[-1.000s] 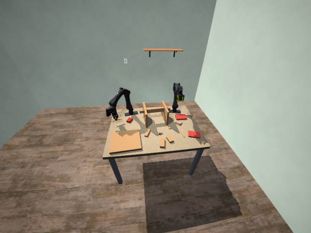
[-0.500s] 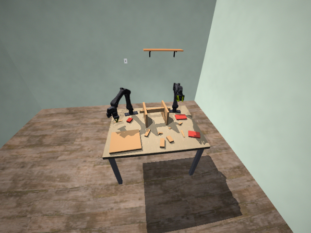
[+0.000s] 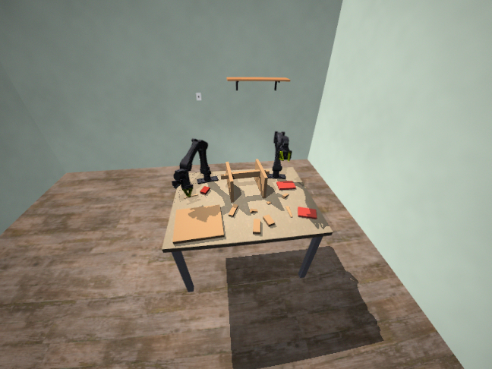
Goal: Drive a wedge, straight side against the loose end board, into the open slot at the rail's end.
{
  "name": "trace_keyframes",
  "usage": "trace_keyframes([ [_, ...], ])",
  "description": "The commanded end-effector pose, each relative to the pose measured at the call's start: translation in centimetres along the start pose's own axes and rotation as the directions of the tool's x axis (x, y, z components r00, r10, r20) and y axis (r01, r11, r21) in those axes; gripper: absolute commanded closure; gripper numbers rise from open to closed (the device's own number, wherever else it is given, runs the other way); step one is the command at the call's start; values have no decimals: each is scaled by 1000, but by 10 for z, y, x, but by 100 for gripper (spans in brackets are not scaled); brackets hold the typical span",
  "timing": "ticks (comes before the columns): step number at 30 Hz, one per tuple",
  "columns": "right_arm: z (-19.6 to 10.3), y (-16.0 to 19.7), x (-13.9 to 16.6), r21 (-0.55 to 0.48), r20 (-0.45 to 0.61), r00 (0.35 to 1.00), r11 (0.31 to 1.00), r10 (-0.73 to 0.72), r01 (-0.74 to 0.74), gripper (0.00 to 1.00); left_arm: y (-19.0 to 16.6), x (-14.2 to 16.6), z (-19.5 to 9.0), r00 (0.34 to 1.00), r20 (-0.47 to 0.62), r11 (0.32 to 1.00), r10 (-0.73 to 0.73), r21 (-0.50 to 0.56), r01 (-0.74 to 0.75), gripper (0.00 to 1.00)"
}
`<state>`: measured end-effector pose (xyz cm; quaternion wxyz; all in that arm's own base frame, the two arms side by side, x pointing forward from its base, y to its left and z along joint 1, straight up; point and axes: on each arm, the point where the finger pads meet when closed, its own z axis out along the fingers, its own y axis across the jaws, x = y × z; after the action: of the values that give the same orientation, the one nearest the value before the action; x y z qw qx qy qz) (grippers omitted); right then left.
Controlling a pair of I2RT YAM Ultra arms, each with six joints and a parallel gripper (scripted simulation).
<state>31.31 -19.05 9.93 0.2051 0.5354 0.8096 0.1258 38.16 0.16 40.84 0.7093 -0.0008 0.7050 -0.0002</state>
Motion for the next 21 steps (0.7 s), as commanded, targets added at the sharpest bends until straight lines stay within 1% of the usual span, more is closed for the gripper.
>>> trace_keyframes([
  [1, -5, 42, -7, -139, 67, 996, 988, -60, 68, 98, -1, -22, -1, 999, 45, 1000, 3, 0, -3, 61],
  [6, -5, 75, 4, -246, 77, 990, 960, -118, 133, 98, -1, -22, -1, 999, 45, 1000, 3, 0, -3, 61],
  [10, -10, 104, 13, -334, 92, 982, 924, -166, 188, 98, -1, -22, -1, 999, 45, 1000, 3, 0, -3, 61],
  [12, -10, 104, 13, -334, 92, 982, 924, -166, 188, 98, -1, -22, -1, 999, 45, 1000, 3, 0, -3, 61],
  [13, -15, 115, 11, -361, 111, 977, 909, -180, 209, 98, -1, -22, -1, 999, 45, 1000, 3, 0, -3, 61],
  [14, -10, 114, 21, -371, 91, 978, 904, -189, 210, 98, -1, -22, -1, 999, 45, 1000, 3, 0, -3, 61],
  [16, -18, 133, 21, -415, 118, 969, 876, -217, 246, 98, -1, -22, -1, 999, 45, 1000, 3, 0, -3, 61],
  [21, -26, 162, 42, -511, 128, 952, 804, -278, 303, 98, -1, -22, -1, 999, 45, 1000, 3, 0, -3, 61],
])
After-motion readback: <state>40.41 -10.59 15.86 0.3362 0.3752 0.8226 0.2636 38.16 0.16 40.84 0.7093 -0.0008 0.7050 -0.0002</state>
